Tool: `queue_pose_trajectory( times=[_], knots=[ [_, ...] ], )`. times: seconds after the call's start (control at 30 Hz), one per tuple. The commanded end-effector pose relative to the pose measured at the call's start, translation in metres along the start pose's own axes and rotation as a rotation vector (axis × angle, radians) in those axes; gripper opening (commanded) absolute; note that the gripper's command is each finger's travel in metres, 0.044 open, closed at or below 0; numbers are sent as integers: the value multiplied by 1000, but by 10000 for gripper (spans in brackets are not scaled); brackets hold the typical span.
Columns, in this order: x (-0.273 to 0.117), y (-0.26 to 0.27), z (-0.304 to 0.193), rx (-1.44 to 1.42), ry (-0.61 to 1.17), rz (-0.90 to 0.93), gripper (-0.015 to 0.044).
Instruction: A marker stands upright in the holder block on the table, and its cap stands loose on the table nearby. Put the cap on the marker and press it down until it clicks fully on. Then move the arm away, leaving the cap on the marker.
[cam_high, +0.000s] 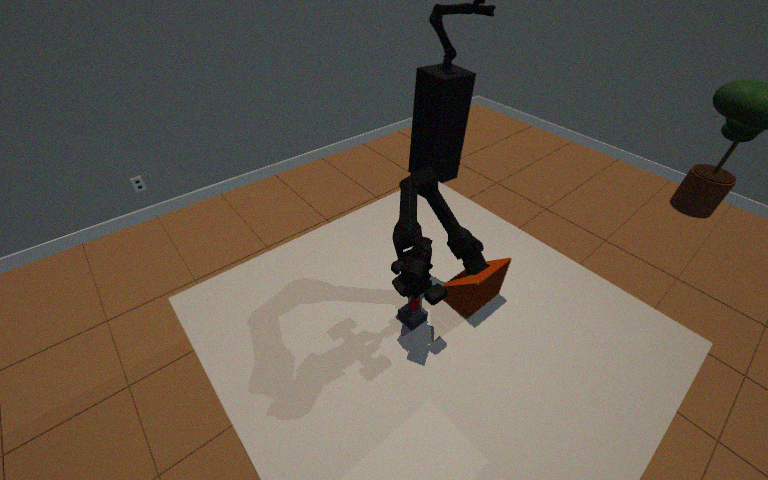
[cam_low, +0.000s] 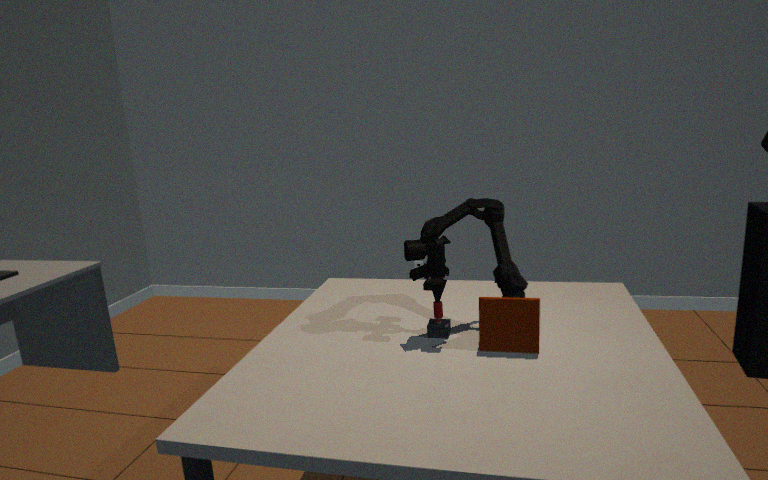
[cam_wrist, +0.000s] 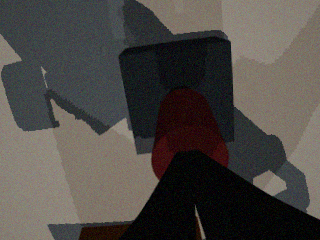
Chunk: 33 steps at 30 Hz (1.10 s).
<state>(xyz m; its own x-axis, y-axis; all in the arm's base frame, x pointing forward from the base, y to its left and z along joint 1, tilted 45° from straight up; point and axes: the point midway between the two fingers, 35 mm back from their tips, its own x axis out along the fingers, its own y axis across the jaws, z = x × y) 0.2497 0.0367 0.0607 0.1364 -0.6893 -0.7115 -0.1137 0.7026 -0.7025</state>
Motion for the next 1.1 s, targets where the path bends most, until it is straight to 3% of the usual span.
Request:
queue_pose_trajectory(
  times=[0.0, 0.33, 0.57, 0.73, 1.07],
  knots=[
    [7, -1, 0, -3, 0, -6, 0],
    [2, 1, 2, 4, -9, 3, 0],
    [-77, 2, 3, 1, -6, 5, 0],
    [-85, 1, 1, 1, -6, 4, 0],
    [-85, 1, 1, 1, -6, 4, 263]
  ],
)
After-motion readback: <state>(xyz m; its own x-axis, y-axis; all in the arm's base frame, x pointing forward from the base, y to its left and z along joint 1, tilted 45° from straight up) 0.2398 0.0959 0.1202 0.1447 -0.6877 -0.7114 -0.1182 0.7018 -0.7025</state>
